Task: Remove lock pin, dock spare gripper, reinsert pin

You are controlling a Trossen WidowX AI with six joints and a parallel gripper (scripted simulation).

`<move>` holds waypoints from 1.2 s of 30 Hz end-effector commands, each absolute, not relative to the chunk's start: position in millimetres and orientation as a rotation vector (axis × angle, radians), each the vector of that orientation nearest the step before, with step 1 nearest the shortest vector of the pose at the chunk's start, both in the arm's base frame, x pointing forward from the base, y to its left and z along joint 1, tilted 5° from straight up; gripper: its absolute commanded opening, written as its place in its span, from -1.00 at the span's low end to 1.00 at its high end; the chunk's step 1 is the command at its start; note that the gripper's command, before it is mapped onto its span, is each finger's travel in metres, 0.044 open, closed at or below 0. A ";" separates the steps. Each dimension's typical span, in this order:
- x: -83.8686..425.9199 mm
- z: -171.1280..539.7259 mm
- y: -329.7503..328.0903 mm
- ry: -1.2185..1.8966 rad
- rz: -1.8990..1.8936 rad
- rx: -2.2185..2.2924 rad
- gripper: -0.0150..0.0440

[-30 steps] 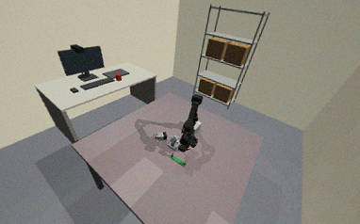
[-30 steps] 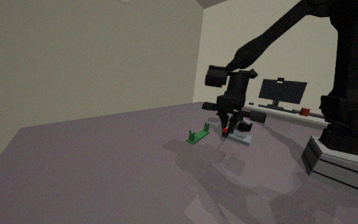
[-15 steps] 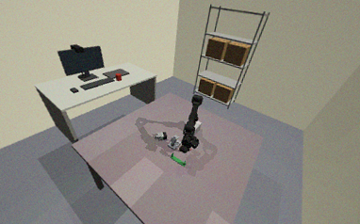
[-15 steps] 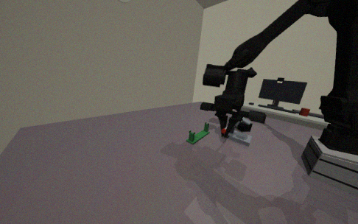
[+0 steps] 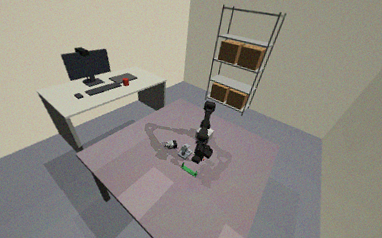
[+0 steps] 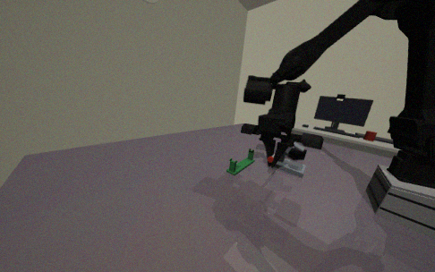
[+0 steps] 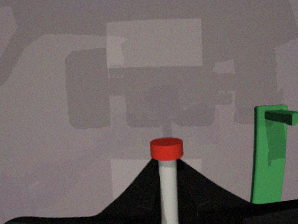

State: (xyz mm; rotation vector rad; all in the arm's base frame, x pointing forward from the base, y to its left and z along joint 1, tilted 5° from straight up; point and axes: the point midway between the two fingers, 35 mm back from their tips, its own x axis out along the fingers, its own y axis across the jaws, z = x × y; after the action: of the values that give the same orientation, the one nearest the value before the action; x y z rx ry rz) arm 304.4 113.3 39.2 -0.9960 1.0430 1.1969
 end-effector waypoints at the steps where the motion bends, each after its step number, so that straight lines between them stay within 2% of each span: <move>1: 306.8 42.0 116.3 1.044 1.190 -0.995 -0.49; 31: 297.3 69.9 121.3 1.079 1.217 -0.984 -0.49; 32: 296.4 63.6 121.1 1.086 1.220 -0.982 -0.45; 36: 296.4 63.6 121.1 1.086 1.220 -0.982 -0.49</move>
State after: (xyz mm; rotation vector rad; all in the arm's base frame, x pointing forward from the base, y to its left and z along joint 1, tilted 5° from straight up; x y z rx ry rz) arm 296.6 121.1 64.4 -0.9824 1.0853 1.2191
